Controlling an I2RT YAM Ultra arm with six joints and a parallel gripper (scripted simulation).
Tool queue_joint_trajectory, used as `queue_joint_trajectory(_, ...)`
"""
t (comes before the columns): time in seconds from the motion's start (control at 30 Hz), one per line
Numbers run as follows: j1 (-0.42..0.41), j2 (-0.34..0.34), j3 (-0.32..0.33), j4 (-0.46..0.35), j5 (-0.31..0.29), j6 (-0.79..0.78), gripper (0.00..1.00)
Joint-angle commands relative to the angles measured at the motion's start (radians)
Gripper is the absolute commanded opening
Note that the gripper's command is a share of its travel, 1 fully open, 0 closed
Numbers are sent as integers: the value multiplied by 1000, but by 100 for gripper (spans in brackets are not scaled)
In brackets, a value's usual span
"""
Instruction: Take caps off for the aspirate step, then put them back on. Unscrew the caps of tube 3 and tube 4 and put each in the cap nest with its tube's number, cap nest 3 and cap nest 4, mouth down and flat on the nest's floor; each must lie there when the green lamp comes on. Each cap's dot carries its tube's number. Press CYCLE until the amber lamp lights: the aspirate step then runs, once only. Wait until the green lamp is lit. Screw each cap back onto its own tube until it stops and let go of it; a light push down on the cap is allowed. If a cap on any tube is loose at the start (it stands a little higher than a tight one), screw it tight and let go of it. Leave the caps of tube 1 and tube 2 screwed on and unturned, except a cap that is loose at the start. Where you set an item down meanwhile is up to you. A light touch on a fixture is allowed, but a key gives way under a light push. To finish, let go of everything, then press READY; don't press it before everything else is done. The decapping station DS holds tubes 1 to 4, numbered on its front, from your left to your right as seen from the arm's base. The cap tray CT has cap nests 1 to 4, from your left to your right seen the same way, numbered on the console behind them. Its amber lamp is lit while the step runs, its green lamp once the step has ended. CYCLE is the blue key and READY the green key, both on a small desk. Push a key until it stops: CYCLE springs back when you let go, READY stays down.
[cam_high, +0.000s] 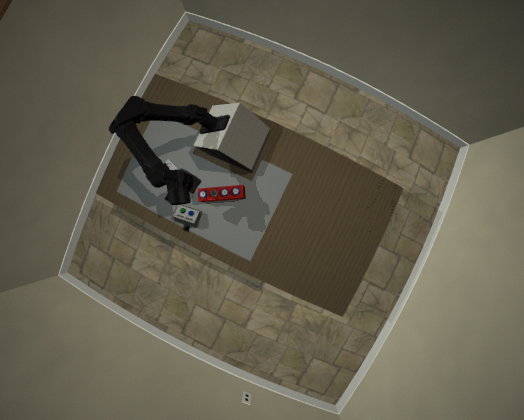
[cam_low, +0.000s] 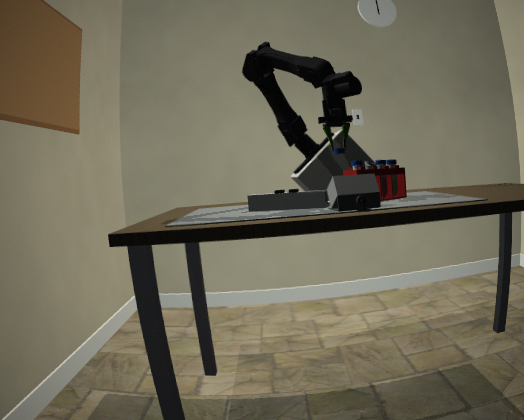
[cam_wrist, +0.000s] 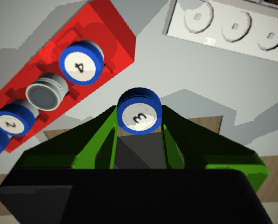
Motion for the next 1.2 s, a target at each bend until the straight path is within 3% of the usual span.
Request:
queue_joint_trajectory(0.0, -22, -51, -21, -2, 19, 189, 0)
queue_joint_trajectory(0.2, -135, -199, -72, -16, 53, 53, 0)
queue_joint_trajectory(0.43, -280, -351, -84, -37, 82, -132, 0)
queue_joint_trajectory(0.5, -280, -351, -84, -37, 82, -132, 0)
queue_joint_trajectory(0.7, -414, -454, -55, -52, 94, -308, 0)
queue_joint_trajectory(0.9, -415, -454, -55, -52, 94, -310, 0)
queue_joint_trajectory(1.17, -487, -440, -134, 106, 94, -407, 0)
